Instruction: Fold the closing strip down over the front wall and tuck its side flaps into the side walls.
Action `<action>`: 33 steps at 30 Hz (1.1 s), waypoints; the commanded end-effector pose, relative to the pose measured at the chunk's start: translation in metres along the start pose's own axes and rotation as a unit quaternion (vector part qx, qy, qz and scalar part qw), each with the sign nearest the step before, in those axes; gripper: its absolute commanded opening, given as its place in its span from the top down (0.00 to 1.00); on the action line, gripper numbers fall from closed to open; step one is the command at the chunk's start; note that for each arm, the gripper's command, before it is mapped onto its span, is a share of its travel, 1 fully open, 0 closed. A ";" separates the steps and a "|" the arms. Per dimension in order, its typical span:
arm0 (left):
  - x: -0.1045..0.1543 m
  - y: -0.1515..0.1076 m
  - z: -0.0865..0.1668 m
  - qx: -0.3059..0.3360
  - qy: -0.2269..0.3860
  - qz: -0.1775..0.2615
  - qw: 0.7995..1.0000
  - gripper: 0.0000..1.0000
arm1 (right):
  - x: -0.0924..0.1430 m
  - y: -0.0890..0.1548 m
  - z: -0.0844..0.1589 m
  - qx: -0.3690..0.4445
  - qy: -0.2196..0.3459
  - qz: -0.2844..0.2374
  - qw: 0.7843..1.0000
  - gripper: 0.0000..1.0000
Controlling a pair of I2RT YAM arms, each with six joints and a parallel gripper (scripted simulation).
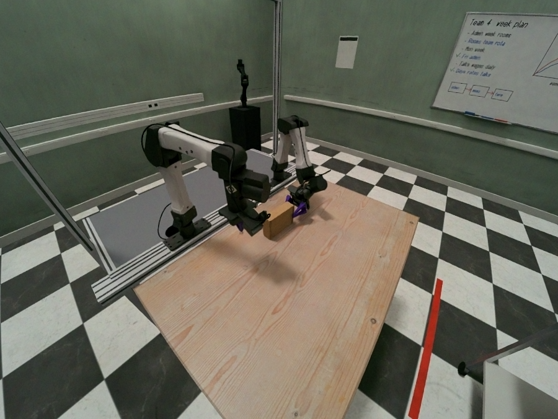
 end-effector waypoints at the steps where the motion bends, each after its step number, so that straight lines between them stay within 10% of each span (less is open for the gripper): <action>1: 0.000 -0.001 0.010 0.016 0.007 -0.005 1.000 0.38 | 0.003 0.001 0.000 0.007 -0.005 -0.001 1.000 0.99; 33: 0.012 0.007 -0.017 -0.021 -0.009 -0.011 1.000 0.20 | 0.003 0.001 0.000 0.007 -0.005 -0.001 1.000 0.99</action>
Point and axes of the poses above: on each arm, the point where the finger pads meet when closed, its own x axis back along the fingers, its own y axis across the jaws, z = x × y, the point moved 10 cm from there along x, back along the fingers, and after that the axes turned 4 degrees about x, right-handed, at the moved point
